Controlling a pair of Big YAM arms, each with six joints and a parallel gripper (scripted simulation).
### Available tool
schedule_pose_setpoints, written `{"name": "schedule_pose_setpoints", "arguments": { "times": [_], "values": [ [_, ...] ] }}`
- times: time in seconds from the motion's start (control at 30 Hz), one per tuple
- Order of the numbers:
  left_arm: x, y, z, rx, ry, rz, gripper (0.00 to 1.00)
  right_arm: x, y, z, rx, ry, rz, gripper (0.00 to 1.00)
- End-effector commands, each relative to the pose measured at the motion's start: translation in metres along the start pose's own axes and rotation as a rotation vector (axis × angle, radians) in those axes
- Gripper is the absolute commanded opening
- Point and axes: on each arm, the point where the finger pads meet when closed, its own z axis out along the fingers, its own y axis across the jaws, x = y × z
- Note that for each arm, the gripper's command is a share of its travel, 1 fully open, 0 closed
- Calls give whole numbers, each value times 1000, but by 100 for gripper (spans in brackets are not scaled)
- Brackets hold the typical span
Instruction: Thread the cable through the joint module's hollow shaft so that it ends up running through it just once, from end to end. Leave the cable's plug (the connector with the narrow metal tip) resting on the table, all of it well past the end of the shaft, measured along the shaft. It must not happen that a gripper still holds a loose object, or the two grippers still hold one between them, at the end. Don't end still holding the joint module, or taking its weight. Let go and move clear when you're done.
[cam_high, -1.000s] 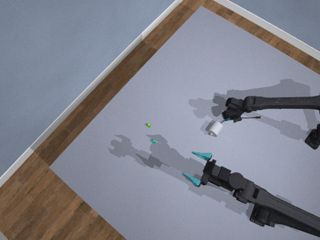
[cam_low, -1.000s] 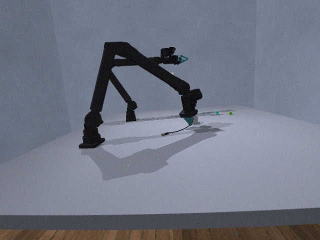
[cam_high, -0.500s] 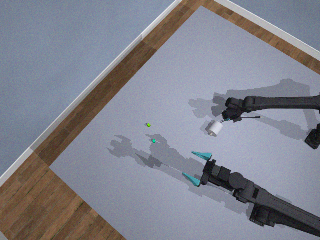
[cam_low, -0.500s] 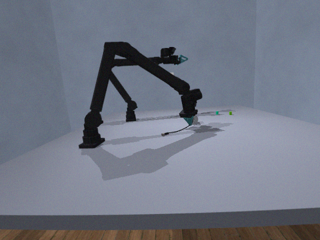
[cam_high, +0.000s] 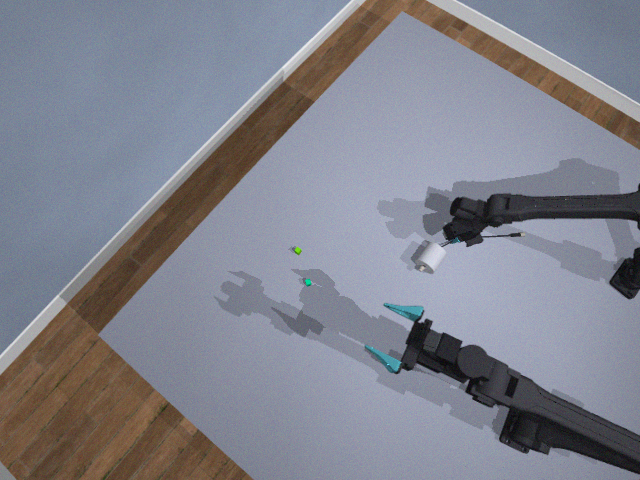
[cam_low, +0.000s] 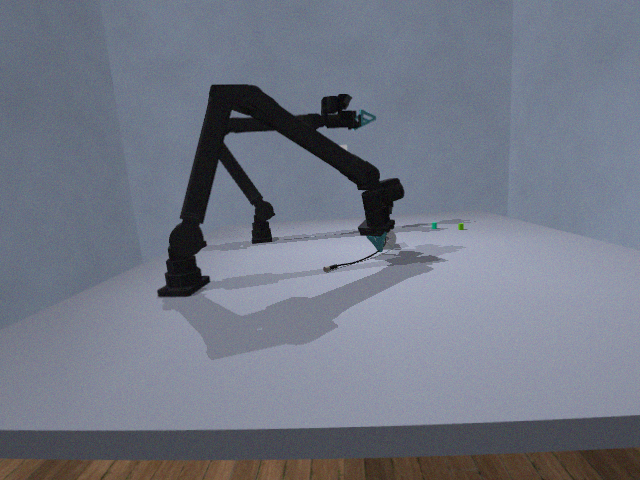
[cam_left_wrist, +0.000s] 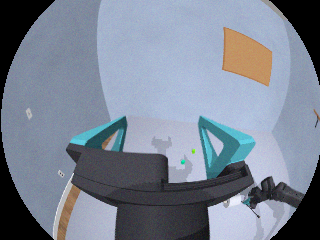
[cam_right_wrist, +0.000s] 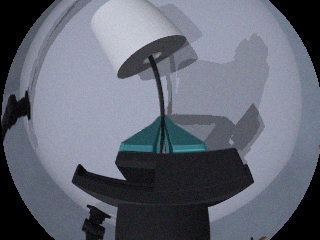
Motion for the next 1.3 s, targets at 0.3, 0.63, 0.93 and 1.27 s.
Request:
{"name": "schedule_pose_setpoints", "arguments": {
  "times": [0.3,0.63,0.93,1.27],
  "values": [
    [-13,1,2,-1,-16,11,96,-43,-6,-13,24,-39,-17,0],
    [-13,1,2,-1,-16,11,96,-49,-12,-18,32,-47,-6,0],
    [-13,1,2,-1,-16,11,96,-61,-4,-13,25,-42,-17,0],
    [-13,1,2,-1,-16,11,96,-69,-3,-14,27,-45,-16,0]
  ]
}}
